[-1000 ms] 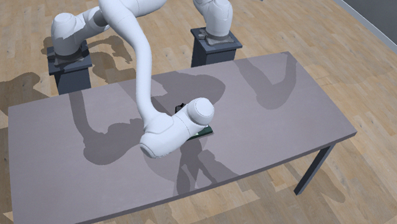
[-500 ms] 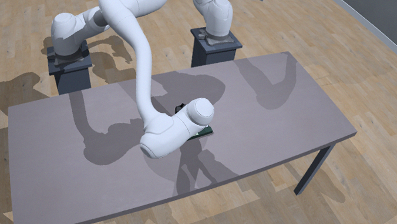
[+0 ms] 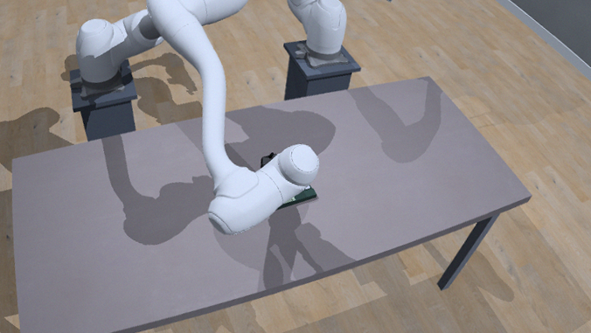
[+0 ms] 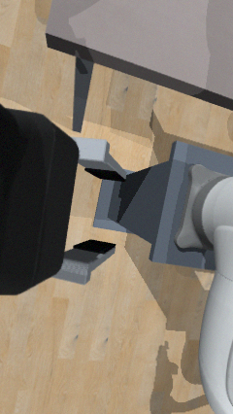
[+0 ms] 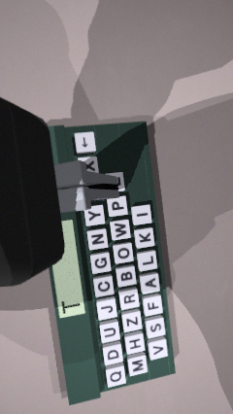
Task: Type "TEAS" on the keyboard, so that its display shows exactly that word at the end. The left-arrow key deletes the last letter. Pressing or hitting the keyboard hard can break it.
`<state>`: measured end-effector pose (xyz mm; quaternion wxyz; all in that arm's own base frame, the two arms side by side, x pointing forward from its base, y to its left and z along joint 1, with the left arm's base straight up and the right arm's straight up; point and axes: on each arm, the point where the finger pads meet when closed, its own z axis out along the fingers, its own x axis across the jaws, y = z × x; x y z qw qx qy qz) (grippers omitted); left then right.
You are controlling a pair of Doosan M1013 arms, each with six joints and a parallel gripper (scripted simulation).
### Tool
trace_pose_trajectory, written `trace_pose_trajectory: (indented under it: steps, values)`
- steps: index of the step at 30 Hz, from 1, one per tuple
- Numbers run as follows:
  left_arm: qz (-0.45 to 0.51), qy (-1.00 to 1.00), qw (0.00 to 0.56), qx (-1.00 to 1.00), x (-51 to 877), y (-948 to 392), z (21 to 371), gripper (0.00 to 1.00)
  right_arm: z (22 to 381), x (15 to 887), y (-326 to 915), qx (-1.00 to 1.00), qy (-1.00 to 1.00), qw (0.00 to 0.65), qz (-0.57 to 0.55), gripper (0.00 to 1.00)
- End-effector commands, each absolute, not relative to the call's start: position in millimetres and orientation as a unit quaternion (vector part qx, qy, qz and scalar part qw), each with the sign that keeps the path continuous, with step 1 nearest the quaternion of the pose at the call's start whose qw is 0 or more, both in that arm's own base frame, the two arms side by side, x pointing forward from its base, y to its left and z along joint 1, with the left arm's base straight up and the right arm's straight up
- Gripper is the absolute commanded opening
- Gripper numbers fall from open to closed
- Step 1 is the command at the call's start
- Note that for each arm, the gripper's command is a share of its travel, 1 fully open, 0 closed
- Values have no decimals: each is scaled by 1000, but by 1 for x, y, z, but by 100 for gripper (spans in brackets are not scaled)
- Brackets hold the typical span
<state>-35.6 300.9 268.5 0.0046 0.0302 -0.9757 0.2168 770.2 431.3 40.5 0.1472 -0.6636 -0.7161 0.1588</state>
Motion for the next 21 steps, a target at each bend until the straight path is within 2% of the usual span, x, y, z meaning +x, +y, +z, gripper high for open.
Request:
trace_pose_trajectory:
  steps: [1,21]
  values:
    - [216,-976,5,30,-36,301,269,100,47,771,431,-664,-716,146,158,0]
    - [216,-976,5,30,-36,301,269,100,48,757,427,-664,-716,146,158,0]
